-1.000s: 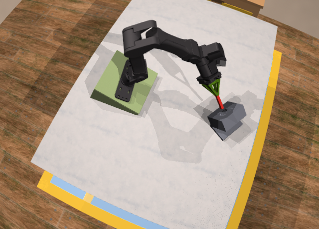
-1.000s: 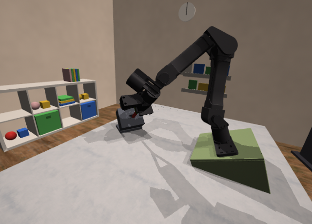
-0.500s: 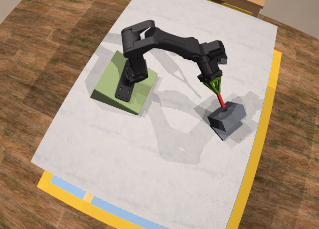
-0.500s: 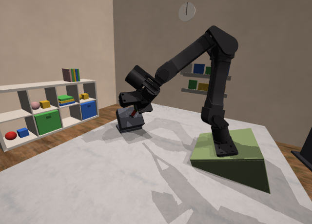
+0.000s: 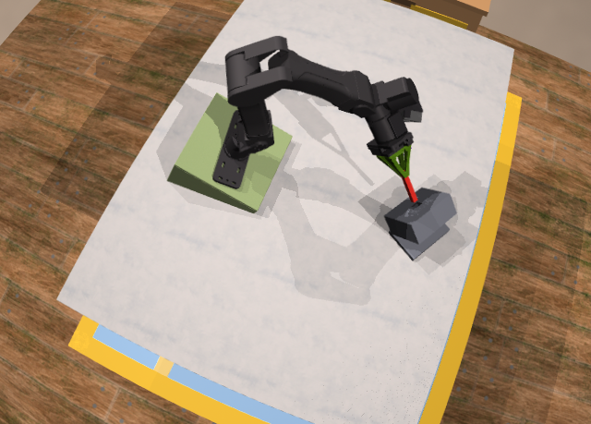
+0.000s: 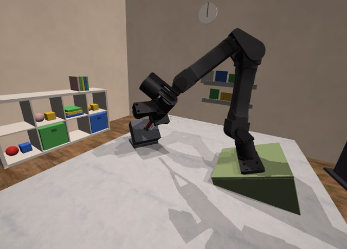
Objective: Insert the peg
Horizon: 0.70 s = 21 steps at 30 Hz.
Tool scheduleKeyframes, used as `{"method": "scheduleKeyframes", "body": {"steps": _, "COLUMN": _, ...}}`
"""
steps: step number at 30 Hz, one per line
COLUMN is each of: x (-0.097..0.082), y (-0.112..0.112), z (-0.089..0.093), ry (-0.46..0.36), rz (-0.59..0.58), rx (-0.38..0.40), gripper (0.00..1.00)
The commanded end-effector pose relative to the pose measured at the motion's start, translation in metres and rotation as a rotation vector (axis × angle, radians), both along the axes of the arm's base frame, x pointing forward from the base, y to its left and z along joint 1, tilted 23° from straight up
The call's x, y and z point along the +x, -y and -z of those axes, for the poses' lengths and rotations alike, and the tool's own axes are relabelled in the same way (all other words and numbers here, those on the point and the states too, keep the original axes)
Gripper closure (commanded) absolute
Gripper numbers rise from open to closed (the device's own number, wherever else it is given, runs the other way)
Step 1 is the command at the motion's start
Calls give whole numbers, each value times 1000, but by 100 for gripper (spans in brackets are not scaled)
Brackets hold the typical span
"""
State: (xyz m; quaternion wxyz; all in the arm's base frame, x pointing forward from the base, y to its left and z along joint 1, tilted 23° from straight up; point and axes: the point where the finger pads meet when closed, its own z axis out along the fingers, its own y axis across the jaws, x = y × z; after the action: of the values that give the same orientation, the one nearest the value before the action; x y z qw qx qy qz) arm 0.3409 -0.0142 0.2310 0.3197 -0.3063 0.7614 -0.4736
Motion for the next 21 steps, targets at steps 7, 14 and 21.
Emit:
{"method": "scheduleKeyframes", "body": {"steps": 7, "x": -5, "y": -8, "z": -5, "ry": 23, "rz": -3, "rx": 10, "gripper": 100}}
{"method": "scheduleKeyframes", "body": {"steps": 14, "x": -10, "y": -10, "z": -5, "ry": 23, "rz": -3, "rx": 10, "gripper": 100}}
{"method": "scheduleKeyframes", "body": {"steps": 21, "x": -15, "y": -11, "z": -2, "ry": 23, "rz": -3, "rx": 10, "gripper": 100}}
